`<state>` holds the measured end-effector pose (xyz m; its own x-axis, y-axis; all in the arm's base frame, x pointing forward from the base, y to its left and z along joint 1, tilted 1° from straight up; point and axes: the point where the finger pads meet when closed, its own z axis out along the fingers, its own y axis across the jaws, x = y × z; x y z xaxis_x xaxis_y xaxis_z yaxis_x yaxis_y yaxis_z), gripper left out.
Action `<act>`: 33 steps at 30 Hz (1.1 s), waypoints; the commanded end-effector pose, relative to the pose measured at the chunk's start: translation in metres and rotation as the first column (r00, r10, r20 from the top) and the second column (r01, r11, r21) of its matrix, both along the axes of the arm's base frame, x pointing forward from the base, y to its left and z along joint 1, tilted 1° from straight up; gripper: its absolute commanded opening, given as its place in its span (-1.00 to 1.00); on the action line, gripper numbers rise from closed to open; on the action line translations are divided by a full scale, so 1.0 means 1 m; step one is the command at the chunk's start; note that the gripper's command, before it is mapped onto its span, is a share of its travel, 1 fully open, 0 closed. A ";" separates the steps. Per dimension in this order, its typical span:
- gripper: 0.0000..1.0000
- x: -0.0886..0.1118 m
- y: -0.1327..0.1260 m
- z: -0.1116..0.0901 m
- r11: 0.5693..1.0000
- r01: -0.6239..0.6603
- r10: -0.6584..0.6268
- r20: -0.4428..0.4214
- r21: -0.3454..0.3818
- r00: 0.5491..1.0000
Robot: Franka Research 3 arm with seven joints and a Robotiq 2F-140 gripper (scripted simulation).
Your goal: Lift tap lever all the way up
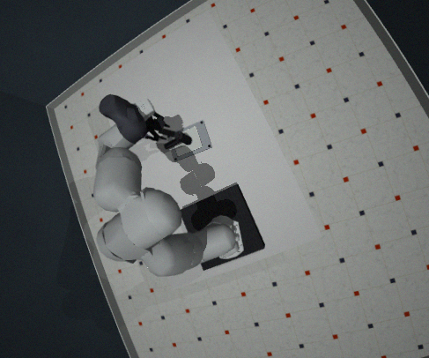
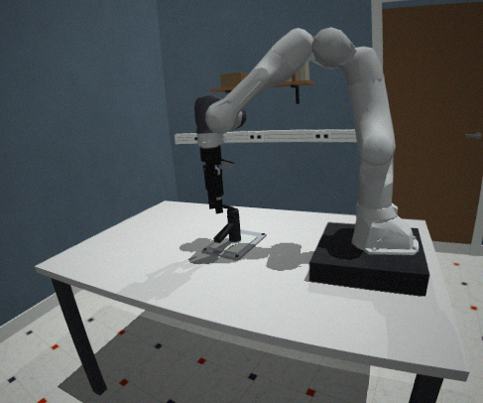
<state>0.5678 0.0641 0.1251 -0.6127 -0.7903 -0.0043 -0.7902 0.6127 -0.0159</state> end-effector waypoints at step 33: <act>-0.09 -0.001 -0.001 0.046 1.000 -0.004 0.004 -0.003 0.000 1.000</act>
